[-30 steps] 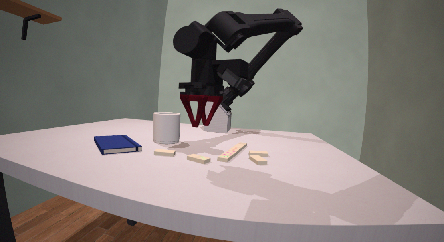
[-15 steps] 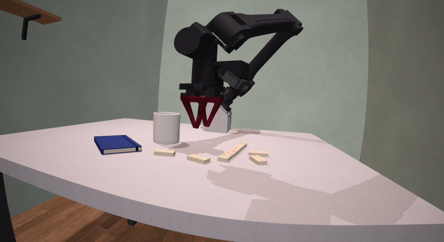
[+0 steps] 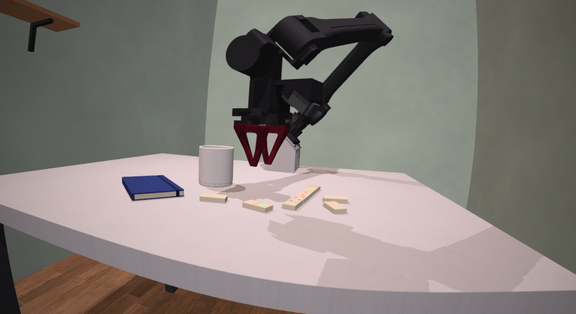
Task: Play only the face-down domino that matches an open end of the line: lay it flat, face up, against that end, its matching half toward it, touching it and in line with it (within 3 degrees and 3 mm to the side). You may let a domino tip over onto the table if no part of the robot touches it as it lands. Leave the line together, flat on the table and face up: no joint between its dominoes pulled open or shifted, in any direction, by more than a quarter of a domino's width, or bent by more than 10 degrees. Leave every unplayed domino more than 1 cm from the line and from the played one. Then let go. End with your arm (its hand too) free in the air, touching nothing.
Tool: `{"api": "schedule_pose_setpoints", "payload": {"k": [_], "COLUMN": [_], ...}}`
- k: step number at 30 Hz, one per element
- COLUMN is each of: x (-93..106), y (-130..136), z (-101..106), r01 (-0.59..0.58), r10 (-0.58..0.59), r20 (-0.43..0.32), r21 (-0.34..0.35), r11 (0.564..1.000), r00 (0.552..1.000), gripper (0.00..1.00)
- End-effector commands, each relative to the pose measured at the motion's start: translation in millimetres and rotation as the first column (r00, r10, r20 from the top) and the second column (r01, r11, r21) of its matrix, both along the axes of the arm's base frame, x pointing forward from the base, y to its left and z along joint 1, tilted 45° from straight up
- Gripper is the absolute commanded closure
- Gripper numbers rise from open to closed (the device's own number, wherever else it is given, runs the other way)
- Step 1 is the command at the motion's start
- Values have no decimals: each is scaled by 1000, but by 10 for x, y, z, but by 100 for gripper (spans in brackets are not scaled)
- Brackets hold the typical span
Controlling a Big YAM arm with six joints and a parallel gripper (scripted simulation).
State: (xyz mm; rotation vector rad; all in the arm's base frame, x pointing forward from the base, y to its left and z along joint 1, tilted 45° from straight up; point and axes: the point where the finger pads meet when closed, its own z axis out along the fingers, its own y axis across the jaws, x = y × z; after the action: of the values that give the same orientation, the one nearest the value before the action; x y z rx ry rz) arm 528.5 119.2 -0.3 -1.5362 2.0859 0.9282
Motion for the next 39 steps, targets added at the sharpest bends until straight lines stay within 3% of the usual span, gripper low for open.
{"api": "schedule_pose_setpoints", "payload": {"k": [1, 2, 3, 12, 20, 29, 39], "x": [134, 134, 37, 114, 96, 54, 38], "y": [18, 18, 3, 296, 320, 403, 377], "z": [151, 151, 19, -130, -94, -393, -379], "r01": [6, 6, 6, 13, -2, 28, 24], "r10": [-6, -6, -6, -13, 2, -28, -24], "r20": [39, 39, 12, 38, 50, 10, 12], "r21": [-3, -3, -1, -6, -2, -6, -5], "r11": [1000, 1000, 1000, 1000, 1000, 1000, 1000], "r00": [999, 999, 1000, 999, 999, 1000, 1000], "gripper": [57, 57, 57, 57, 57, 57, 57]}}
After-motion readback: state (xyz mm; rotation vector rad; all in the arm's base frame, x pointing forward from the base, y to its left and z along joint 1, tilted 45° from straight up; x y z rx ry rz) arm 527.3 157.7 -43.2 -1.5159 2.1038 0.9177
